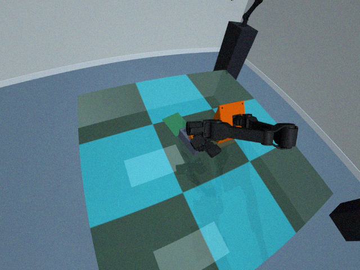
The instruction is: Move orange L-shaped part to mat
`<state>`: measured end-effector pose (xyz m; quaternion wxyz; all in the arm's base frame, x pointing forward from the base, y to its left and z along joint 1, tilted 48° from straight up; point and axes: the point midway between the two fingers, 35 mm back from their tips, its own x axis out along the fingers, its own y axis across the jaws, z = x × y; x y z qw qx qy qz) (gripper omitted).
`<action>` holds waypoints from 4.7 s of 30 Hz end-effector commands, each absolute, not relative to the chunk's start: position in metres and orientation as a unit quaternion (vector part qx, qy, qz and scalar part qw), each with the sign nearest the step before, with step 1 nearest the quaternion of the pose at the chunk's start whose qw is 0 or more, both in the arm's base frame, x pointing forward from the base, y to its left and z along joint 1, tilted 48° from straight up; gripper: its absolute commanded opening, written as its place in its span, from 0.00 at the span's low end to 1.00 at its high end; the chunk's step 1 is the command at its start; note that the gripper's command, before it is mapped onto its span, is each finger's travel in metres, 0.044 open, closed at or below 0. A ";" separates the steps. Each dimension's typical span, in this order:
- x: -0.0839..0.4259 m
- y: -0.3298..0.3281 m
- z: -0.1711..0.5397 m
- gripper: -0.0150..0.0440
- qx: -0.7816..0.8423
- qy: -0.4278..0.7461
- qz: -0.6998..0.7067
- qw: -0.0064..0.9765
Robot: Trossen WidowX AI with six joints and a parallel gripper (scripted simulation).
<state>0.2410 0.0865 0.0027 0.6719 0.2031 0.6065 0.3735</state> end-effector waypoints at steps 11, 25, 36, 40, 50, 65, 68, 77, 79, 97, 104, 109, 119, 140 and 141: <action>0.242 0.065 0.028 0.56 0.202 0.610 0.368 0.672; 0.242 0.004 0.073 0.56 0.203 0.610 0.371 0.671; 0.242 0.007 0.070 0.56 0.208 0.609 0.368 0.671; 0.242 0.007 0.070 0.56 0.208 0.609 0.368 0.671; 0.242 0.006 0.070 0.60 0.214 0.612 0.363 0.669; 0.269 -0.038 0.026 0.73 0.590 0.703 -0.114 0.380; 0.271 -0.043 0.020 0.73 0.618 0.692 -0.169 0.332; 0.271 -0.043 0.020 0.73 0.618 0.692 -0.169 0.332; 0.271 -0.043 0.020 0.73 0.618 0.692 -0.169 0.332; 0.271 -0.013 -0.007 0.73 0.618 0.692 -0.169 0.333; 0.272 -0.005 -0.014 0.73 0.618 0.692 -0.169 0.333; 0.271 0.001 -0.020 0.73 0.618 0.692 -0.169 0.333; 0.270 0.013 -0.030 0.73 0.618 0.692 -0.168 0.332; 0.272 0.014 -0.031 0.35 0.616 0.692 -0.167 0.337; 0.272 0.014 -0.031 0.30 0.616 0.692 -0.167 0.337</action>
